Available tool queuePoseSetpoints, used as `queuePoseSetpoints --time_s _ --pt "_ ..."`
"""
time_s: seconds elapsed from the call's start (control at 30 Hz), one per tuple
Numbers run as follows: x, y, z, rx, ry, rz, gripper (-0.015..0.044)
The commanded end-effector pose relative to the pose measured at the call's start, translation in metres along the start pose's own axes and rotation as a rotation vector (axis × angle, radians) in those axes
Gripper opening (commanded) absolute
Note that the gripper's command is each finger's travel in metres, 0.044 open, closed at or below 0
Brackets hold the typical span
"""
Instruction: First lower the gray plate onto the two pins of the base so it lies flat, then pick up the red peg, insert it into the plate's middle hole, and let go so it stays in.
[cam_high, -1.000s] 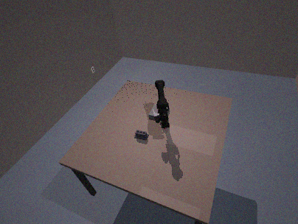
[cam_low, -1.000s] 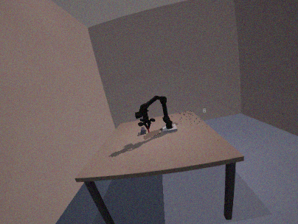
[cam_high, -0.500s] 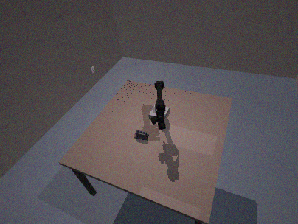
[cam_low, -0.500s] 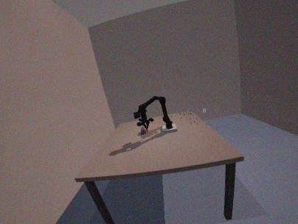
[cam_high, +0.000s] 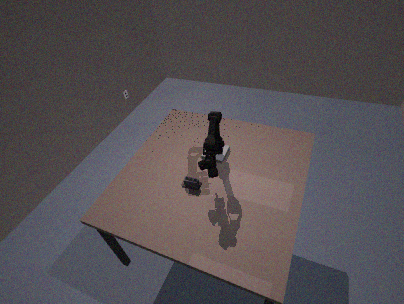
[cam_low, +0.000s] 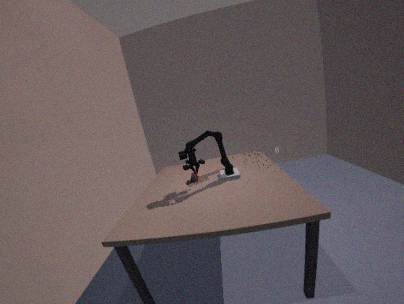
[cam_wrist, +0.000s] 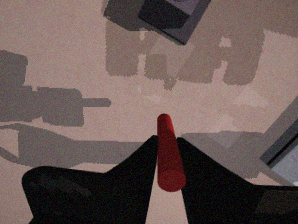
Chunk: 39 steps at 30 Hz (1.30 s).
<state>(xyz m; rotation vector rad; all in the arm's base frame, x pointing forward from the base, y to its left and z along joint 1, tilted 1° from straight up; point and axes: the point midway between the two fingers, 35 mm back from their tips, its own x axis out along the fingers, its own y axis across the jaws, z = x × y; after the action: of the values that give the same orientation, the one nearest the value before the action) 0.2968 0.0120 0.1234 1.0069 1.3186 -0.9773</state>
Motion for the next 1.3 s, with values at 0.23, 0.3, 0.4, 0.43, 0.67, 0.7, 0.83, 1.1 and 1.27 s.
queuePoseSetpoints --time_s 0.23,0.3,0.4,0.43,0.67,0.7,0.83,1.1,1.27 --pt "-0.001 0.003 0.031 -0.009 -0.001 0.003 0.0000" --pt "-0.001 0.003 0.037 -0.010 -0.001 0.003 0.0000" --pt "-0.001 0.003 0.045 -0.012 0.000 0.003 0.0000" --pt "-0.001 0.003 0.048 -0.013 0.000 0.004 0.0000" --pt "-0.001 0.002 0.069 -0.016 0.000 0.005 0.0000" --pt "-0.001 0.002 0.072 -0.017 0.000 0.005 0.0000" --pt "-0.001 0.000 0.084 -0.018 -0.001 0.006 0.0000" --pt "-0.002 -0.004 0.109 -0.021 -0.001 0.008 0.0000" --pt "-0.001 -0.008 0.125 -0.023 -0.002 0.010 0.0000"
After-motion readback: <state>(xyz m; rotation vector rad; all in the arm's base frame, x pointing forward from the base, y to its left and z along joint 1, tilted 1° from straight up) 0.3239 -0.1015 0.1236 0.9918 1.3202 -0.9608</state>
